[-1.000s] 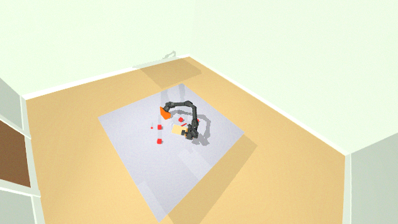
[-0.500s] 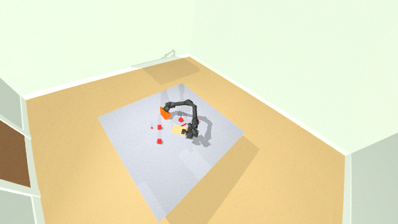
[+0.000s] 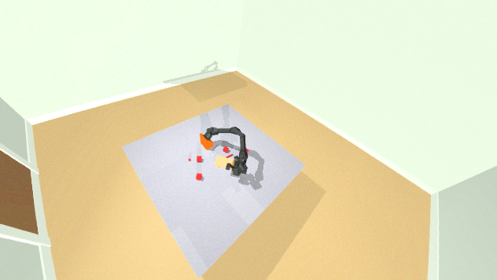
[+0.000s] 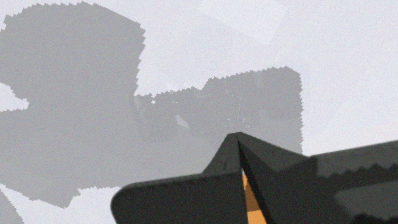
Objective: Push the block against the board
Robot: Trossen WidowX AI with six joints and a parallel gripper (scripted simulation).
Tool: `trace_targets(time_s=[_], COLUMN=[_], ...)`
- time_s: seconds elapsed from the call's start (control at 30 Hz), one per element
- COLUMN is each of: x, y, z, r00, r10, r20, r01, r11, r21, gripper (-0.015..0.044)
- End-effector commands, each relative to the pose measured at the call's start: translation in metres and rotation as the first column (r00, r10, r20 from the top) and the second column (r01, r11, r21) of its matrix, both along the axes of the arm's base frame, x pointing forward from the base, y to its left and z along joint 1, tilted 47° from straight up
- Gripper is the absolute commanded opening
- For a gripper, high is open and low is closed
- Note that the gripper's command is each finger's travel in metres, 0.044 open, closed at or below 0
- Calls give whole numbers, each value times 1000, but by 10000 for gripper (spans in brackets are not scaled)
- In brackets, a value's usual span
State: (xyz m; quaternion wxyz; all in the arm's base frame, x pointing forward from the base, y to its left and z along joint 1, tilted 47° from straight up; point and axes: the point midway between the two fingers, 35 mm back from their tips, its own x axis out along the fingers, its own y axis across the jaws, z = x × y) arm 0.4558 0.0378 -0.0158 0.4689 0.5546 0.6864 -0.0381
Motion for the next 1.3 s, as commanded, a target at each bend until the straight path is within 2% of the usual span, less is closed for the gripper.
trace_targets(time_s=[0.0, 0.5, 0.67, 0.83, 0.93, 1.27], x=[5, 19, 12, 12, 7, -39], y=[-4, -17, -53, -55, -62, -88], z=[-1, -14, 23, 25, 22, 5], r00=[1000, 1000, 1000, 1000, 999, 928], r10=[0, 0, 0, 0, 20, 253], r20=[8, 9, 8, 8, 48, 275], r01=[0, 0, 0, 0, -20, -241], r11=[1000, 1000, 1000, 1000, 1000, 967], r21=[1, 0, -2, -2, -6, -77], gripper=[0, 0, 0, 0, 0, 0])
